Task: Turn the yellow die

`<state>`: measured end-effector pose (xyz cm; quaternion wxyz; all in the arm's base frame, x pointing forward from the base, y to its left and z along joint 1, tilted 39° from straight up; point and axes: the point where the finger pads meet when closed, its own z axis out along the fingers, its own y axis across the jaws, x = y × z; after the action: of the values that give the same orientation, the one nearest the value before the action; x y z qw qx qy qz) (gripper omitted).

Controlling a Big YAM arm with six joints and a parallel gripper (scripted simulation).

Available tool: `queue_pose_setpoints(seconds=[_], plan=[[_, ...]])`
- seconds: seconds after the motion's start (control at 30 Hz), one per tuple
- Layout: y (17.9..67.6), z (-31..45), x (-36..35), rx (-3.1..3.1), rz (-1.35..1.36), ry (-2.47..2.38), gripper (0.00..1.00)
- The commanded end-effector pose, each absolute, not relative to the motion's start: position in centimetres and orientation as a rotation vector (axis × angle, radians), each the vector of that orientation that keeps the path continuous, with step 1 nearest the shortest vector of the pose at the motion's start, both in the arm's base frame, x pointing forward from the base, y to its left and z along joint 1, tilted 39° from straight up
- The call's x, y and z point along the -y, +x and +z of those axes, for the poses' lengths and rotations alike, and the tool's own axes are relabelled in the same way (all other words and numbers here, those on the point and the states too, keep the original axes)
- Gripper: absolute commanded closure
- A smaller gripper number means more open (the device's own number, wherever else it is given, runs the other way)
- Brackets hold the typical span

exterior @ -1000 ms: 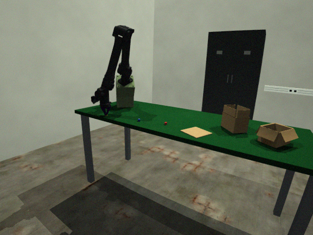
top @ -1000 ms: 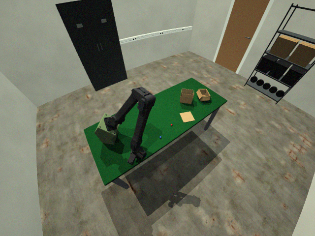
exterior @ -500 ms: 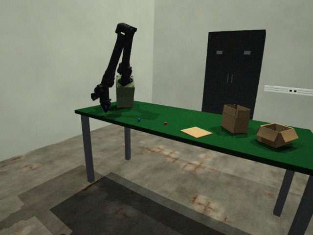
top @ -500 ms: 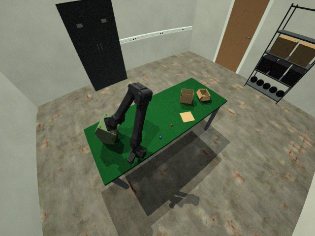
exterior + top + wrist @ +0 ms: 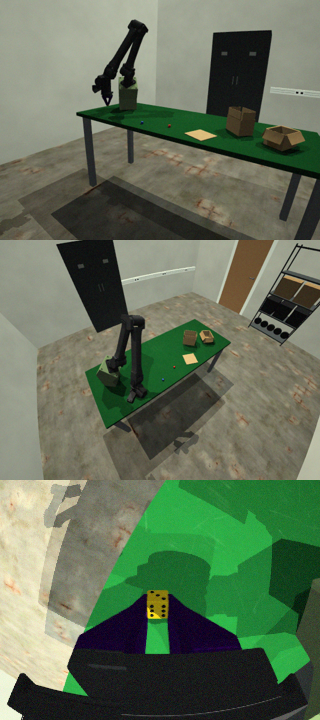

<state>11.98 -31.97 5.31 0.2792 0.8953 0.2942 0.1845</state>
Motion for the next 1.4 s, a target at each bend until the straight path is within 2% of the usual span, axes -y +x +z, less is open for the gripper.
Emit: queue_pose_setpoints(seconds=[0.0,0.5,0.83,1.07,1.33,1.37], plan=[[11.5,6.7,32.7,-0.802,0.478,2.376,0.89],[12.7,6.9,32.4,-0.835,0.48,2.368,0.89],[15.7,8.3,31.4,-0.942,0.444,2.313,0.89],[21.2,11.2,29.4,-1.179,0.361,2.166,0.89],[31.9,15.3,25.5,-1.564,0.203,1.907,0.89],[31.9,15.3,25.5,-1.564,0.203,1.907,0.89]])
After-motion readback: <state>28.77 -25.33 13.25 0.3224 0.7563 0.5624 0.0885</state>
